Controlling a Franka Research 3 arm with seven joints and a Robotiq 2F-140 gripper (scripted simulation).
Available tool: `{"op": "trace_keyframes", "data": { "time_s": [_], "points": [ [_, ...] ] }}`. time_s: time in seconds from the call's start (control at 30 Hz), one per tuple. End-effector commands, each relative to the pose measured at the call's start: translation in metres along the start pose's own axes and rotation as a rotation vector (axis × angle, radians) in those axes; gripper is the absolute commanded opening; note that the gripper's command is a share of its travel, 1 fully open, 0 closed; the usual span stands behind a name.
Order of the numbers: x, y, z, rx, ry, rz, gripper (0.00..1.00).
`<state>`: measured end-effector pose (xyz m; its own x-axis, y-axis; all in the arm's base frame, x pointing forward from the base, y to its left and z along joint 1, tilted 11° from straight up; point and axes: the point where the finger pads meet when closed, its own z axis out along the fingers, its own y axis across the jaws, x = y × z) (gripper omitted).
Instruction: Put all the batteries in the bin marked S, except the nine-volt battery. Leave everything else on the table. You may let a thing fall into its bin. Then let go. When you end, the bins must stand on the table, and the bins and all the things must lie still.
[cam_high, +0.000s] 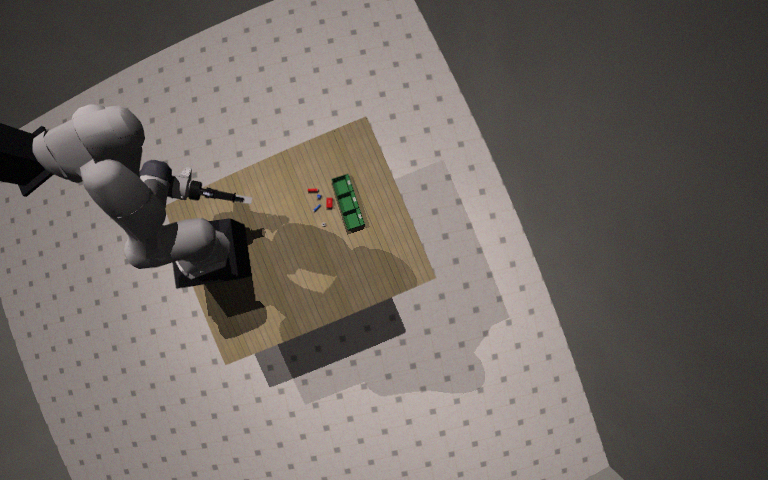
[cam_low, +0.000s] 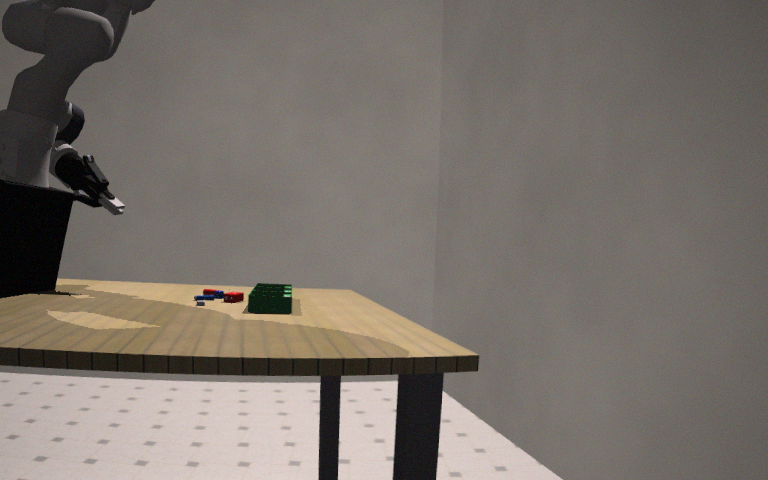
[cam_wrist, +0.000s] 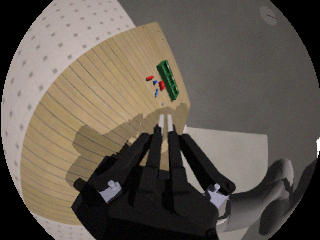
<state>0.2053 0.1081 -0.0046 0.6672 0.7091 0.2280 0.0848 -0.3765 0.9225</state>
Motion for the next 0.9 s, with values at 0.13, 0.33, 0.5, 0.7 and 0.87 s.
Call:
{"op": "trace_keyframes", "data": {
  "time_s": [0.13, 0.33, 0.5, 0.7, 0.87],
  "points": [
    [-0.021, -0.008, 0.011, 0.073, -0.205, -0.109, 0.05],
    [-0.027, -0.011, 0.016, 0.123, -0.314, -0.112, 0.05],
    [-0.030, -0.014, 0.019, 0.193, -0.439, -0.094, 0.05],
    [-0.029, -0.017, 0.022, 0.275, -0.548, -0.082, 0.05],
    [-0.026, -0.020, 0.026, 0.350, -0.628, -0.062, 0.05]
  ]
}}
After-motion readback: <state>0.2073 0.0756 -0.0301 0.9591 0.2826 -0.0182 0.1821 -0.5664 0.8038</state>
